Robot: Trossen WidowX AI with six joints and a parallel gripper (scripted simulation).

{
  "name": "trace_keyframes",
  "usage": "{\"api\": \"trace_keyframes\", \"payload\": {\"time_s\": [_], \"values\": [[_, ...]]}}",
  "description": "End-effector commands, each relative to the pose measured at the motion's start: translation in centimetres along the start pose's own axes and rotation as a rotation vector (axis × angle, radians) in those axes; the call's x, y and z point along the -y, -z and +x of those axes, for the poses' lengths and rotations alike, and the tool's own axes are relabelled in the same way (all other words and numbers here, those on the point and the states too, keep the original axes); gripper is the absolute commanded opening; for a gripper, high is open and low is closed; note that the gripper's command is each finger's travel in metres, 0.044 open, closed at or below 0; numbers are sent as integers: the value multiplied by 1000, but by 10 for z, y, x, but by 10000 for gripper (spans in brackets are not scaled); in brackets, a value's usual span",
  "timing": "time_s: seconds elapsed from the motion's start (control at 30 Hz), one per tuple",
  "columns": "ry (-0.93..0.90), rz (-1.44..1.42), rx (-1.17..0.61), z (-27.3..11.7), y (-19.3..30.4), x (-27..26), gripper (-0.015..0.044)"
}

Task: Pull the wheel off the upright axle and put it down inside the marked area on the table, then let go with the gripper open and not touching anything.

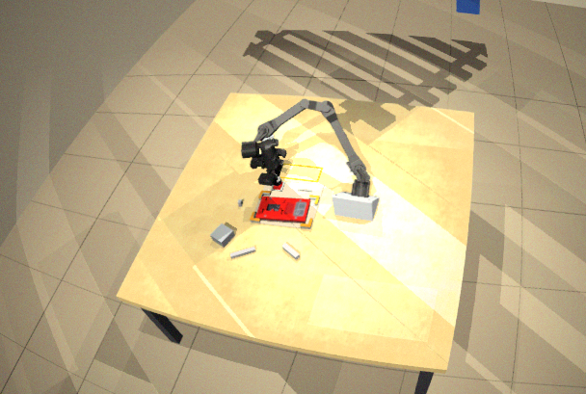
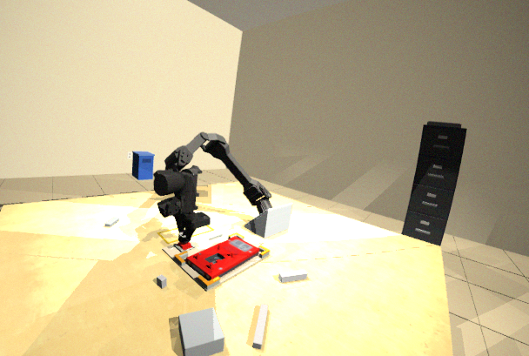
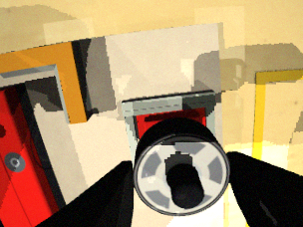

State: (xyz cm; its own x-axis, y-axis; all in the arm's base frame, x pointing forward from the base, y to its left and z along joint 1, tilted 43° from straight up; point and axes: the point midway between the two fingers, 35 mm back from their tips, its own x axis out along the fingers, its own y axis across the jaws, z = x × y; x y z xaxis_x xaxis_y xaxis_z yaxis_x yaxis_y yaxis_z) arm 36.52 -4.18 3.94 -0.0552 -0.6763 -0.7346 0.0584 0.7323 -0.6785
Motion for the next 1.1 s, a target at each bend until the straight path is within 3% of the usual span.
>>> {"api": "trace_keyframes", "payload": {"time_s": [0.0,1.07], "values": [[-1,1,-2,-1,0,0,0],[-1,0,-2,-12,0,0,0]]}}
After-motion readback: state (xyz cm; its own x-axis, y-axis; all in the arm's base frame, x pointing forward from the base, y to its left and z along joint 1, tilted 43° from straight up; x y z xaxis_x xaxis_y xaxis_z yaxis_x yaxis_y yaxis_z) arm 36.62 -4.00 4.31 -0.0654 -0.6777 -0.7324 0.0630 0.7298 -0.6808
